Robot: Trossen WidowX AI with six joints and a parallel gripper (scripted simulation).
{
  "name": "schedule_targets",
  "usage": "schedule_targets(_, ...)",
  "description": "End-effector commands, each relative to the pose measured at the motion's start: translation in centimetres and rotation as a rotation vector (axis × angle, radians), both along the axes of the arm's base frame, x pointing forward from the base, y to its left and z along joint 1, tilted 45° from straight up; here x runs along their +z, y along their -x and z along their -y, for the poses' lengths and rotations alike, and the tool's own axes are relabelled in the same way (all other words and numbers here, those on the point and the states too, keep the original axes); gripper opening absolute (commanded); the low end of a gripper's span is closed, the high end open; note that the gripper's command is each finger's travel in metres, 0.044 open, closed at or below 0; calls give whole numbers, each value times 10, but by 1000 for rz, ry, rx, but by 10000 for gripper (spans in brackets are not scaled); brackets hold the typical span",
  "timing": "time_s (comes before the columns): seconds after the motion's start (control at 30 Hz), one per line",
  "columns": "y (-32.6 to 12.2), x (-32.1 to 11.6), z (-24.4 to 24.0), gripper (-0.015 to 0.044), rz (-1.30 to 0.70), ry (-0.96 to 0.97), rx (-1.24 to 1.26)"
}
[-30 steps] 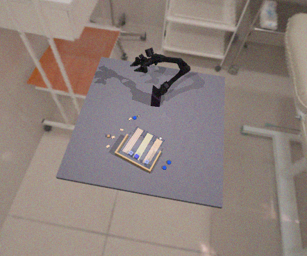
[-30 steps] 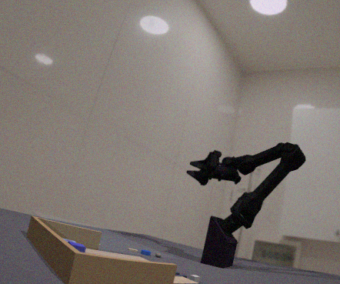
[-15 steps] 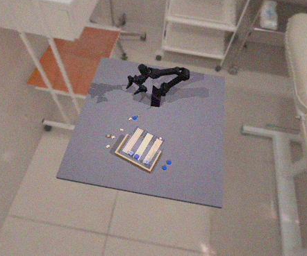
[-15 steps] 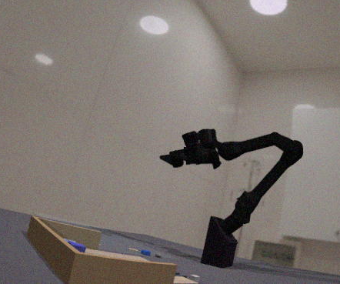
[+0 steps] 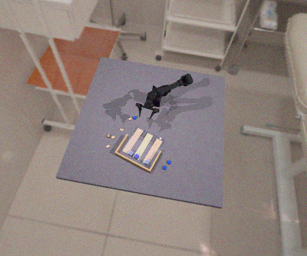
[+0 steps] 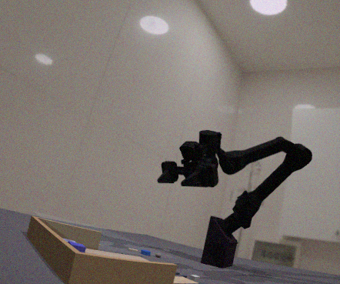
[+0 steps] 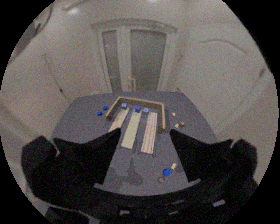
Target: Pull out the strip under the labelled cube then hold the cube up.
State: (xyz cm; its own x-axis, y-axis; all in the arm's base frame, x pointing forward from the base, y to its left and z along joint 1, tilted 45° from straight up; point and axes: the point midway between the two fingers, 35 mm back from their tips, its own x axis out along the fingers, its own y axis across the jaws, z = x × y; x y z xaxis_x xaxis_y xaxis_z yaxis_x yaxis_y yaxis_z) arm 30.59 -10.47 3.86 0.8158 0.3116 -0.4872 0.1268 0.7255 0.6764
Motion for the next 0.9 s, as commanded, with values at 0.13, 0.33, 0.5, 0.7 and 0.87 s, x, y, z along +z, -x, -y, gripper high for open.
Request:
schedule_targets(0.13,-9,3,-38,400,14,-22,86)
schedule_targets(0.33,-14,2,-39,348,-6,-34,98)
schedule_targets(0.5,-47,-3,-56,216,-154,-108,188)
schedule_targets(0.7,-81,-8,-89,59,-352,-178,301)
schedule_targets(0.87,-99,-9,-124,0,-526,-217,393)
